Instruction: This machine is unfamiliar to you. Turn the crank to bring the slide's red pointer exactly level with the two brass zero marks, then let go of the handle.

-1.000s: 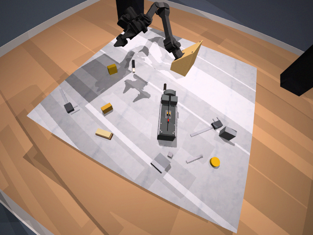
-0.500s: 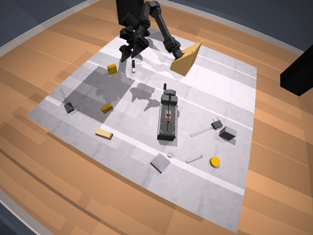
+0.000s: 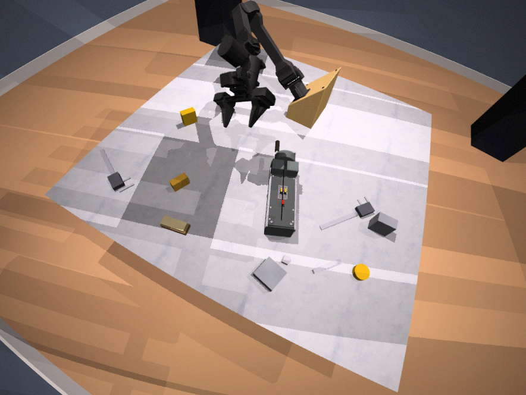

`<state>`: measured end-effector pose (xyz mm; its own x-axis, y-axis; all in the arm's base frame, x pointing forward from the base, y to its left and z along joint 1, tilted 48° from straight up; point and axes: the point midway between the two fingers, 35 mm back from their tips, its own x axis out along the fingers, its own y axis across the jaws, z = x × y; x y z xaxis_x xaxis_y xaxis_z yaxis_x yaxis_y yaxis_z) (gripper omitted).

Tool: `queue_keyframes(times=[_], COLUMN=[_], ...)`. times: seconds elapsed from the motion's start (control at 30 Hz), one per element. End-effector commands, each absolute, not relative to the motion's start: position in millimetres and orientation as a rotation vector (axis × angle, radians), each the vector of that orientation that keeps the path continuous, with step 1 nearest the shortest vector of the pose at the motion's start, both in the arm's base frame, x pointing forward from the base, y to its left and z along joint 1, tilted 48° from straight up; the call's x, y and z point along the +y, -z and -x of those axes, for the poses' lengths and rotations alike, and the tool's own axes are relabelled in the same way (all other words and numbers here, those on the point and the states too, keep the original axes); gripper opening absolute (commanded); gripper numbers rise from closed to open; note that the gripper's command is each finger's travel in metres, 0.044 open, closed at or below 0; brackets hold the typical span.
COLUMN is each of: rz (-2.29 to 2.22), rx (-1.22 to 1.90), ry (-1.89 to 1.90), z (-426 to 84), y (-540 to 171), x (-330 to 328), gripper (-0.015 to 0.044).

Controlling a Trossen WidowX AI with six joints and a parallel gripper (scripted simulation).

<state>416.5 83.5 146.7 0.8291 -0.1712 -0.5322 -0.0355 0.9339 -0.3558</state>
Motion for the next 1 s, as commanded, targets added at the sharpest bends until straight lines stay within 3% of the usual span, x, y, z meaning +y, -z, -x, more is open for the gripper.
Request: queue_keyframes(times=[0.0,0.77,0.97], rz=[0.441,0.916,0.931], rx=[0.646,0.858,0.862], ry=[0.070,0.127,0.129], z=[-420.3,-411.3,-412.1], y=[-126.2,-3.5,14.2], x=[99.4,165.1,152.6], gripper=[0.0440,0.0440,0.0440])
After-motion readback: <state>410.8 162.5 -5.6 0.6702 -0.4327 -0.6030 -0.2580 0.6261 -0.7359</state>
